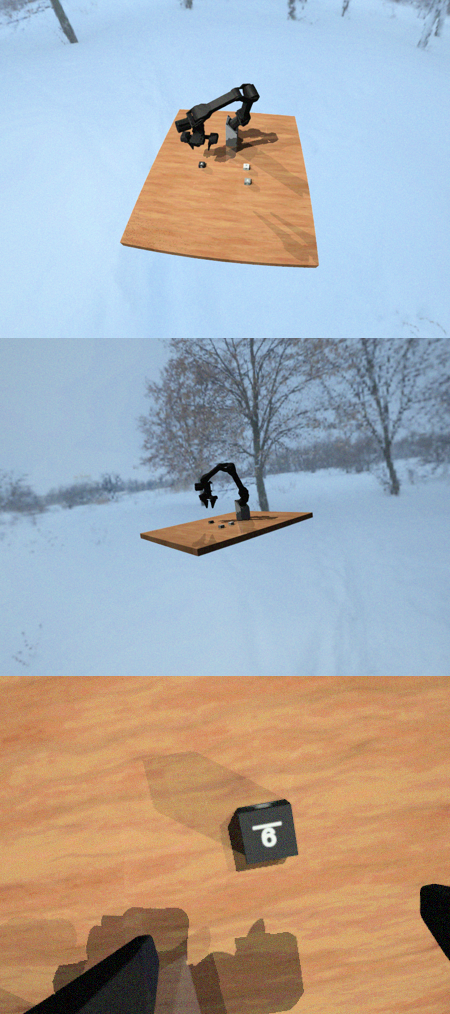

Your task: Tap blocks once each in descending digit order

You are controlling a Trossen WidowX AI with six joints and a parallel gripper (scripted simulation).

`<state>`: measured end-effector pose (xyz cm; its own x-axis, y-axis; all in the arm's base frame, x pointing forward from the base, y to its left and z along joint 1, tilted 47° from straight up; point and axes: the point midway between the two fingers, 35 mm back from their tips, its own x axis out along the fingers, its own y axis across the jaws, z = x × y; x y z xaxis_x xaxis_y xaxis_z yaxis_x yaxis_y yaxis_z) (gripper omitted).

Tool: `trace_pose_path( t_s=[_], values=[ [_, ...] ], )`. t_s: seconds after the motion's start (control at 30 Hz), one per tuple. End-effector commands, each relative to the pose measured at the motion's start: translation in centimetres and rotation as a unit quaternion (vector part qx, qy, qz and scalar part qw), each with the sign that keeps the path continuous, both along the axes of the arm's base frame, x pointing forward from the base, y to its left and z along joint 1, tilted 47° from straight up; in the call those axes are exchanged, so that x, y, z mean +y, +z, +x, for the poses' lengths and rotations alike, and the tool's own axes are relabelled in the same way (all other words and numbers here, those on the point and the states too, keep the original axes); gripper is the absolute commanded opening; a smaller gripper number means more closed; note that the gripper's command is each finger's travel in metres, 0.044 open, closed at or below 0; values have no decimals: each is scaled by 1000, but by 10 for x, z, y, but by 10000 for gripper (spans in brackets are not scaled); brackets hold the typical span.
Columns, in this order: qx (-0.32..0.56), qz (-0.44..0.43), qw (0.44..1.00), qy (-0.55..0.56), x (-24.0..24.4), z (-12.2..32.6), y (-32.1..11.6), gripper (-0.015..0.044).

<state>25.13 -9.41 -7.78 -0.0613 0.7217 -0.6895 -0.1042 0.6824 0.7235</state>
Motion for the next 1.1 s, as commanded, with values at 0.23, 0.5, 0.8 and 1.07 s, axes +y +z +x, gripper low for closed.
trace_pose_path(
  t_s=[0.23,0.5,0.8,1.07],
  values=[
    [1,-3,1000,3,5,2,7,400],
    [2,-14,1000,-2,80,11,99,400],
    [3,3,1000,3,167,-34,178,400],
    [4,6,1000,4,173,-40,183,400]
  ],
)
